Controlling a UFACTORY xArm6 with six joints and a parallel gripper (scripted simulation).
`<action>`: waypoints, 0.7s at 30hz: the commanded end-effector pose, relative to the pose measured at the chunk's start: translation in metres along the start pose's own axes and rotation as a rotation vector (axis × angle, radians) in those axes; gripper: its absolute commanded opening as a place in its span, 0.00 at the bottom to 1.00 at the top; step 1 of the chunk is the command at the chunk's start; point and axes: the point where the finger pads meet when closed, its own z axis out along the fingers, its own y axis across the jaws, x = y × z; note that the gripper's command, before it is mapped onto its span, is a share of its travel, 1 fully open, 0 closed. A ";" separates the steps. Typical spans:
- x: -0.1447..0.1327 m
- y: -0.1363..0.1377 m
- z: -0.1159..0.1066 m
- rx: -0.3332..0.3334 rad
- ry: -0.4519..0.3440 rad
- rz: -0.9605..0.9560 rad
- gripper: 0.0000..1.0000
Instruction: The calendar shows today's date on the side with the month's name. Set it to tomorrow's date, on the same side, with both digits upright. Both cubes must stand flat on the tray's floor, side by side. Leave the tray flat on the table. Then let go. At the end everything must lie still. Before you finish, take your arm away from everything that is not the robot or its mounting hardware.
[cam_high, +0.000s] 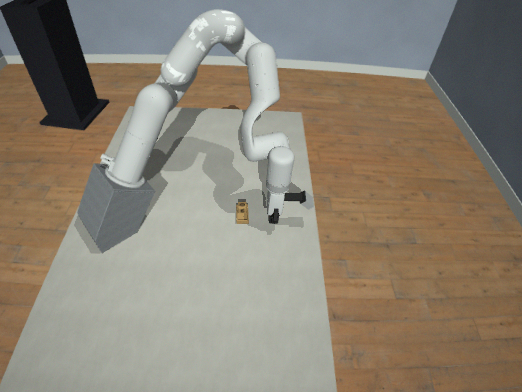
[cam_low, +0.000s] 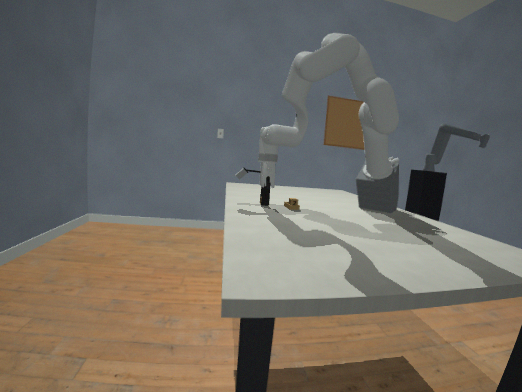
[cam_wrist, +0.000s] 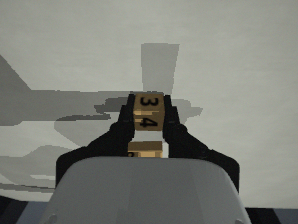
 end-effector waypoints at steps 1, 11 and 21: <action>0.002 0.000 -0.012 -0.001 0.004 -0.001 0.27; 0.002 0.000 -0.075 -0.001 0.004 -0.001 0.27; 0.001 0.000 -0.097 -0.001 0.004 -0.001 0.27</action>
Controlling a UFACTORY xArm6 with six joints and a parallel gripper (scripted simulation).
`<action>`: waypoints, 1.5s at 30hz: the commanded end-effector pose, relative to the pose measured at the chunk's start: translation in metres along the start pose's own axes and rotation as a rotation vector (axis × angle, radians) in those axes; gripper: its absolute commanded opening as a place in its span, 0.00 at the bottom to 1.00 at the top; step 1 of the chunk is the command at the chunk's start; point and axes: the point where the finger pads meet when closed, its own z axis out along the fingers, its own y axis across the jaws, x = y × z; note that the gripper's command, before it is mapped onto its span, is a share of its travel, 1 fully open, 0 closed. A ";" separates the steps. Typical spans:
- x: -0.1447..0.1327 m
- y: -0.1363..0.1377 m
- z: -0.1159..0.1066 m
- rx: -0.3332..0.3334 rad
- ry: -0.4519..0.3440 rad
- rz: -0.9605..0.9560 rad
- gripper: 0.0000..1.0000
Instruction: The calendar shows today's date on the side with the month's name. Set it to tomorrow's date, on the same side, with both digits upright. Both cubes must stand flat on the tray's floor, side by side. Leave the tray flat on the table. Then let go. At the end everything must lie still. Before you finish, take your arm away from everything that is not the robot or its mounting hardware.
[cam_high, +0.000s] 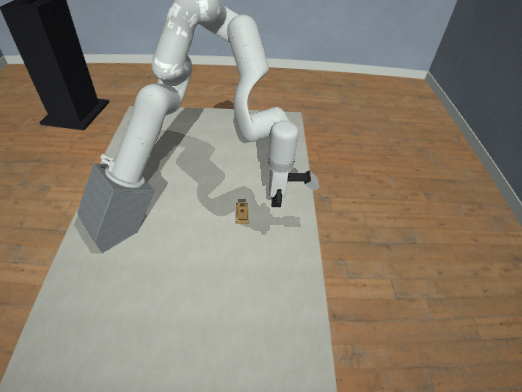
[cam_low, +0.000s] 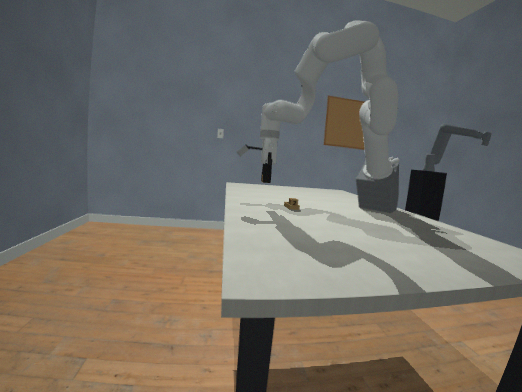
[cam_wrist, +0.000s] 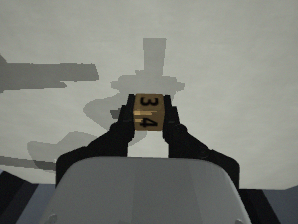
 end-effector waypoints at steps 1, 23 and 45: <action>0.000 -0.001 -0.007 0.001 -0.001 0.000 0.27; -0.008 0.009 -0.006 0.000 -0.003 0.283 0.27; -0.026 0.029 -0.006 -0.005 -0.006 0.900 0.27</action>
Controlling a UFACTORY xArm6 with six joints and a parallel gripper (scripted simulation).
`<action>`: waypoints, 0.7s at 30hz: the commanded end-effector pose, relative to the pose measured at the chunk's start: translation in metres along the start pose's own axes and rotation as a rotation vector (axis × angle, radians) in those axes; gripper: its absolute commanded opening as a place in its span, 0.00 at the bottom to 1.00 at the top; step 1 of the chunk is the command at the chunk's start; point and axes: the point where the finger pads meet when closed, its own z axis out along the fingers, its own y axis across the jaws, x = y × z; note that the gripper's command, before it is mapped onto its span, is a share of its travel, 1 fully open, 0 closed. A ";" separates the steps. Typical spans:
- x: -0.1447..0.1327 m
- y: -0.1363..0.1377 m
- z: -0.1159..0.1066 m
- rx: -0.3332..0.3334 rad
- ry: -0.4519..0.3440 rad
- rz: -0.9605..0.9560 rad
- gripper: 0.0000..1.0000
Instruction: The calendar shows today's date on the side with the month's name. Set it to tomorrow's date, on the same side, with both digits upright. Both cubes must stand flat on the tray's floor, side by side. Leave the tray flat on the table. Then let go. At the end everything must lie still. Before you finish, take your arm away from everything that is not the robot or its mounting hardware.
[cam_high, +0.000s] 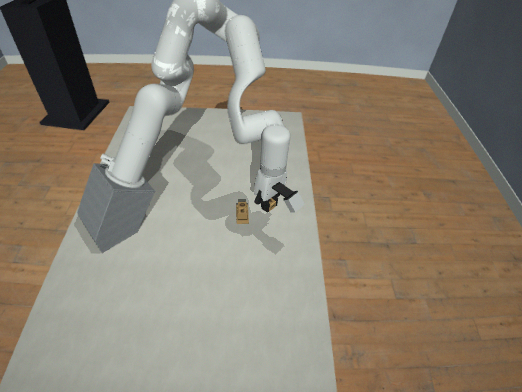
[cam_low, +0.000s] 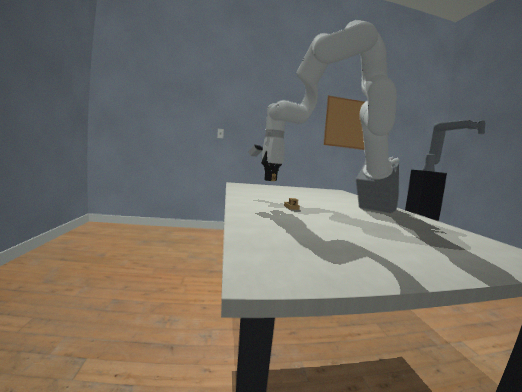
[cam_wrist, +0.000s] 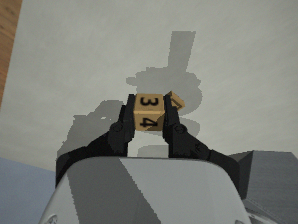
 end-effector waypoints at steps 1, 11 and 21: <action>0.001 0.006 -0.001 -0.012 0.000 0.172 0.27; 0.001 0.018 -0.001 -0.013 0.001 0.445 0.27; 0.001 0.028 -0.001 -0.014 0.003 0.670 0.27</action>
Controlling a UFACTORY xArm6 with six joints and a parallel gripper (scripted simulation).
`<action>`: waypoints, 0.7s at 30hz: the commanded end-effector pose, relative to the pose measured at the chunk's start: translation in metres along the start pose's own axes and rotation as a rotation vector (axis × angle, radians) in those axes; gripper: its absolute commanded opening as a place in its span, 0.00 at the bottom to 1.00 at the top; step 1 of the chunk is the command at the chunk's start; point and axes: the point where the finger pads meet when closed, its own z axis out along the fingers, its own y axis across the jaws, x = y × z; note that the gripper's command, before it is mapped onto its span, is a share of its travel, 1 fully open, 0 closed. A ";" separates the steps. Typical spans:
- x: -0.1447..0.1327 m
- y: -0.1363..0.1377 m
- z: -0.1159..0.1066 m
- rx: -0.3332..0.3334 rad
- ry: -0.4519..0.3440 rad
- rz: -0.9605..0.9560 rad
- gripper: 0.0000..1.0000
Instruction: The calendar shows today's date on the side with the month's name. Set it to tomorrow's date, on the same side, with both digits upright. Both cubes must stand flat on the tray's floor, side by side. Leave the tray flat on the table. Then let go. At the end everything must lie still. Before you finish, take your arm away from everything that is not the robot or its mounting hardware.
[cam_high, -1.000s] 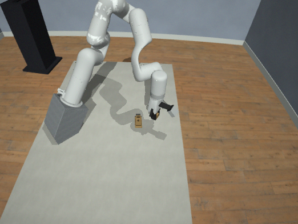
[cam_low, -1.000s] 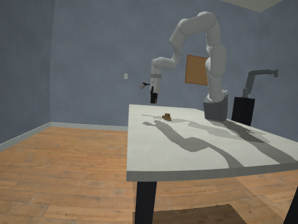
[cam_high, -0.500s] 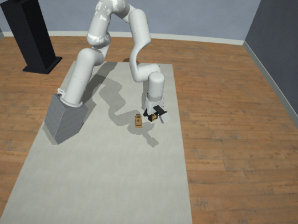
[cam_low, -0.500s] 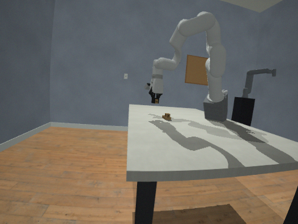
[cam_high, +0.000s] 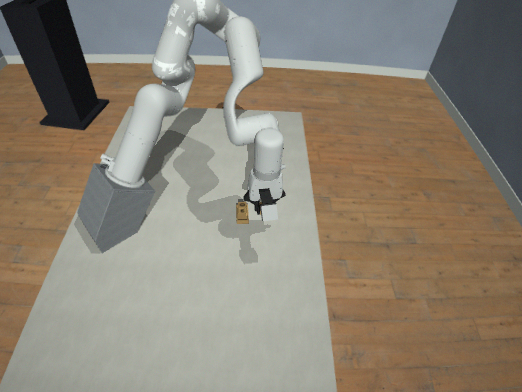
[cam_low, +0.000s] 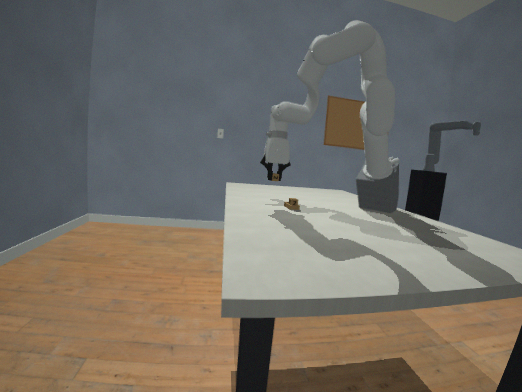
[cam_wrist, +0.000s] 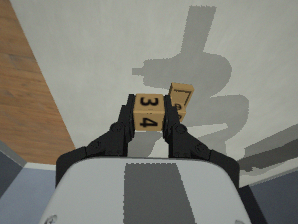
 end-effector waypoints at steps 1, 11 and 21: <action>0.004 0.005 -0.001 -0.010 0.006 0.169 0.27; 0.010 0.015 -0.001 -0.009 0.007 0.461 0.27; 0.015 0.025 -0.002 -0.008 0.008 0.734 0.27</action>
